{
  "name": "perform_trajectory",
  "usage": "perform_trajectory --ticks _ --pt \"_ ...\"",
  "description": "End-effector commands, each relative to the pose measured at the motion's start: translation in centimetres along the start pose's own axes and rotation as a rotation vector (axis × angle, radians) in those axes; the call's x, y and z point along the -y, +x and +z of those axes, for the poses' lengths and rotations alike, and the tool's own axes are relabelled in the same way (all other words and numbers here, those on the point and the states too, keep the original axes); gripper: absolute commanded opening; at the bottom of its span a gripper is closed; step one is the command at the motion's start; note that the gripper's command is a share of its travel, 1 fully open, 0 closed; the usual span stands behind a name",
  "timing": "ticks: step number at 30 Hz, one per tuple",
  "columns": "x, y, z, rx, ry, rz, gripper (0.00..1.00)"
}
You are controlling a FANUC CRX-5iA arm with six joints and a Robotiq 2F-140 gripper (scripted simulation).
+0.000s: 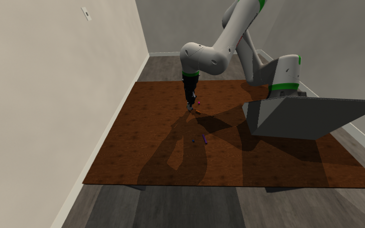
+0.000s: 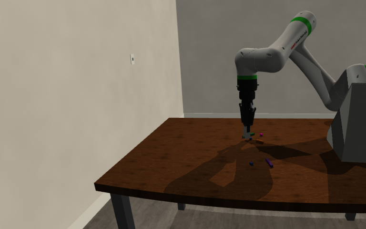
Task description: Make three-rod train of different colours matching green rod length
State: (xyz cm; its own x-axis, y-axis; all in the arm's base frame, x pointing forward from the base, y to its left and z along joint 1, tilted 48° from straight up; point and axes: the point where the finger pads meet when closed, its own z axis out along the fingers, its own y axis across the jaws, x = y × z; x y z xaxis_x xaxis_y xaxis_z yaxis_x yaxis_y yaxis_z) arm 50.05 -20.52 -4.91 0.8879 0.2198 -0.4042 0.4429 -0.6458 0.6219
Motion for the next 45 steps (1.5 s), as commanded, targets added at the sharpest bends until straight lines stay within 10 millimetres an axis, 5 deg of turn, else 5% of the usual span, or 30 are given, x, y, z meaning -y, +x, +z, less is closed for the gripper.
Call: perform_trajectory --ticks 1,45 --pt "0.00 0.02 -0.01 0.000 0.000 0.000 0.03" --pt "0.00 0.02 0.41 0.000 0.000 0.000 0.03"
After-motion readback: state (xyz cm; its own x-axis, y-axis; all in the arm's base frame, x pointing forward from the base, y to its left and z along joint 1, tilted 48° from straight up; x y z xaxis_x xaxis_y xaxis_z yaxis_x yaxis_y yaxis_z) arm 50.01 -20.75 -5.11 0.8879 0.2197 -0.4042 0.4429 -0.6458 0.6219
